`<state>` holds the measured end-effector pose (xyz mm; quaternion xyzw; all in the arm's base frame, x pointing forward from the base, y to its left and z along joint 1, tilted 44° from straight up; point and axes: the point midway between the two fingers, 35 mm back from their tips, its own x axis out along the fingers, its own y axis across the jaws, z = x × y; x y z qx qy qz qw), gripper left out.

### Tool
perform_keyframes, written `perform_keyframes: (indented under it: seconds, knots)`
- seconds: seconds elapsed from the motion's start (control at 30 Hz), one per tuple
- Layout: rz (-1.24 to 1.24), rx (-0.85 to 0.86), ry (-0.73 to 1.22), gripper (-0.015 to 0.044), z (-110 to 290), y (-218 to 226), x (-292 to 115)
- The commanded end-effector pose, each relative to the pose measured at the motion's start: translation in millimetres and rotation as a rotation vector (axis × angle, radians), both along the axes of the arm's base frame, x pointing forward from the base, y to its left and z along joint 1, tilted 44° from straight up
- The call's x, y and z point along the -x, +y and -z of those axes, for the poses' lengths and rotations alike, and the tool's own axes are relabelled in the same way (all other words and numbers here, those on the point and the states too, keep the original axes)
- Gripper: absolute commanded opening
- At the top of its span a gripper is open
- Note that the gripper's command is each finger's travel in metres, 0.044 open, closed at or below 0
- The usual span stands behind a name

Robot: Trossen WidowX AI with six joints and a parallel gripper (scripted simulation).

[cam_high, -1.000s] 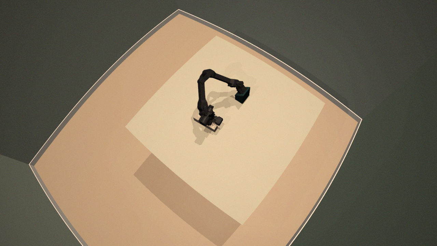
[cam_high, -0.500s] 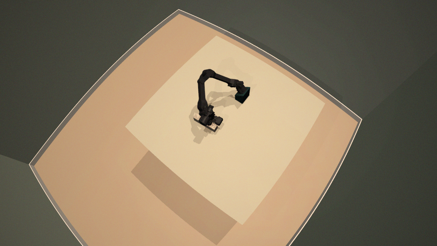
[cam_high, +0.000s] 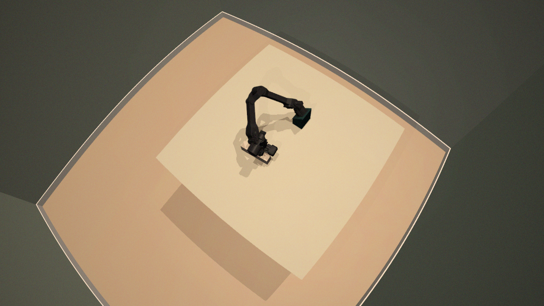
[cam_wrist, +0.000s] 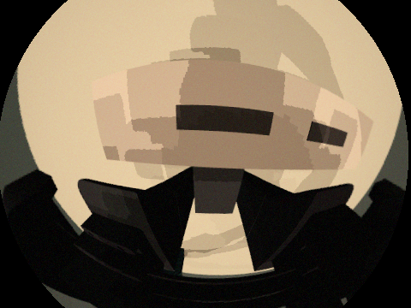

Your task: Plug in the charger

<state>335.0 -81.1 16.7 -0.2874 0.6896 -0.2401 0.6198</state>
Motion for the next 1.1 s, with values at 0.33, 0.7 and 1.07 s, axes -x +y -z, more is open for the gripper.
perform_keyframes:
  seconds: [0.33, 0.7, 1.07]
  knots:
    - [-0.002, -0.002, -0.029, 0.0000, -2.3, 1.5, -6.1]
    - [-0.002, -0.002, -0.029, 0.0000, -1.9, 0.9, -7.2]
    - [-0.002, -0.002, -0.029, 0.0000, -0.8, 0.4, -7.8]
